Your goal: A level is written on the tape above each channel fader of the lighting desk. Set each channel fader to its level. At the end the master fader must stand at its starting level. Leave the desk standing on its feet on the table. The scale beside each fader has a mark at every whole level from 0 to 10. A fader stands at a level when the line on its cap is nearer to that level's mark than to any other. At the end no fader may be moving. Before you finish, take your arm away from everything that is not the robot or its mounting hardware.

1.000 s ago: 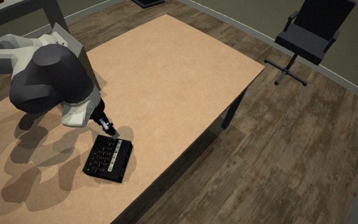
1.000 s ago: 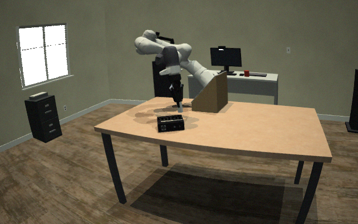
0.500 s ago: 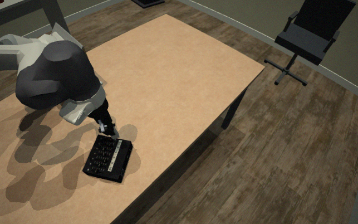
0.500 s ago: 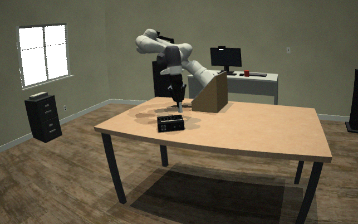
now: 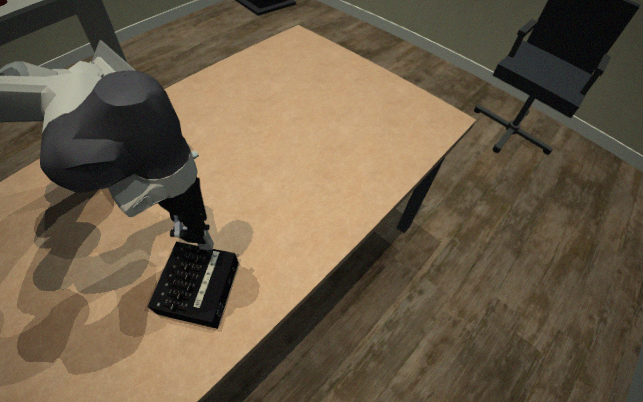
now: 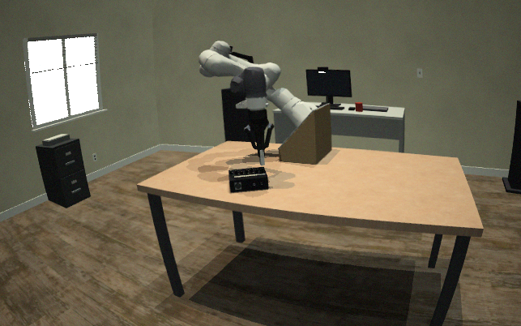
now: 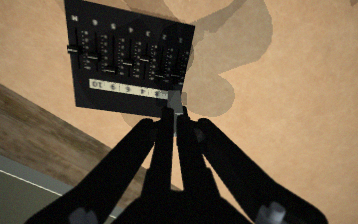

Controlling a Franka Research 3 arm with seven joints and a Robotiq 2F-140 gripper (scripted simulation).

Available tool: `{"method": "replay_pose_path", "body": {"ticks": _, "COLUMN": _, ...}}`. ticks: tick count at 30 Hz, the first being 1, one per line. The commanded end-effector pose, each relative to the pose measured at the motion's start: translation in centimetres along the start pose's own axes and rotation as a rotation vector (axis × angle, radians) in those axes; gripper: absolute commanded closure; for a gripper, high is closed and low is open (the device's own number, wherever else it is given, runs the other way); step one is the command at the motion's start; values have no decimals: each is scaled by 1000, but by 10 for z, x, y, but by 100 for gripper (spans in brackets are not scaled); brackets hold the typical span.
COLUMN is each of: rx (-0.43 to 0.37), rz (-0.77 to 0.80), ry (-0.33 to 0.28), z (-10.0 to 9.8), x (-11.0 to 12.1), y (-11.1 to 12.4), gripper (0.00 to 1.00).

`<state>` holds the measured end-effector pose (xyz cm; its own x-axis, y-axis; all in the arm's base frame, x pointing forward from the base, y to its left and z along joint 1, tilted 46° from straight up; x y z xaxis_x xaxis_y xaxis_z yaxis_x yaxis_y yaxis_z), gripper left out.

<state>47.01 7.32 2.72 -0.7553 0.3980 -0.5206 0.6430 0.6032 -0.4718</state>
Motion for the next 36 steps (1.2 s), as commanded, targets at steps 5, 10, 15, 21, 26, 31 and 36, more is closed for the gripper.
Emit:
{"method": "replay_pose_path", "body": {"ticks": 5, "rx": 8, "rz": 158, "ry": -18, "z": 6, "x": 0, "y": -1, "gripper": 100}}
{"method": "replay_pose_path", "body": {"ticks": 10, "rx": 8, "rz": 158, "ry": -18, "z": 10, "x": 0, "y": -1, "gripper": 100}}
{"method": "replay_pose_path", "body": {"ticks": 15, "rx": 8, "rz": 158, "ry": -18, "z": 12, "x": 0, "y": -1, "gripper": 100}}
{"method": "replay_pose_path", "body": {"ticks": 21, "rx": 8, "rz": 158, "ry": -18, "z": 16, "x": 0, "y": -1, "gripper": 100}}
{"method": "replay_pose_path", "body": {"ticks": 26, "rx": 8, "rz": 158, "ry": -18, "z": 18, "x": 0, "y": -1, "gripper": 100}}
{"method": "replay_pose_path", "body": {"ticks": 31, "rx": 8, "rz": 158, "ry": -18, "z": 19, "x": 0, "y": -1, "gripper": 100}}
{"method": "replay_pose_path", "body": {"ticks": 36, "rx": 8, "rz": 158, "ry": -18, "z": 20, "x": 0, "y": -1, "gripper": 100}}
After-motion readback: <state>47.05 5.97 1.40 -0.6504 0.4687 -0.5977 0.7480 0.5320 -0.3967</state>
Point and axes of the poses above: the point where the finger pads meet when closed, its own z axis out along the fingers, its own x axis across the jaws, y = z × x, the point moved 7 cm from there along -z, back along the fingers, and after that the axes turned 1 degree about z, right-handed, at the moved point
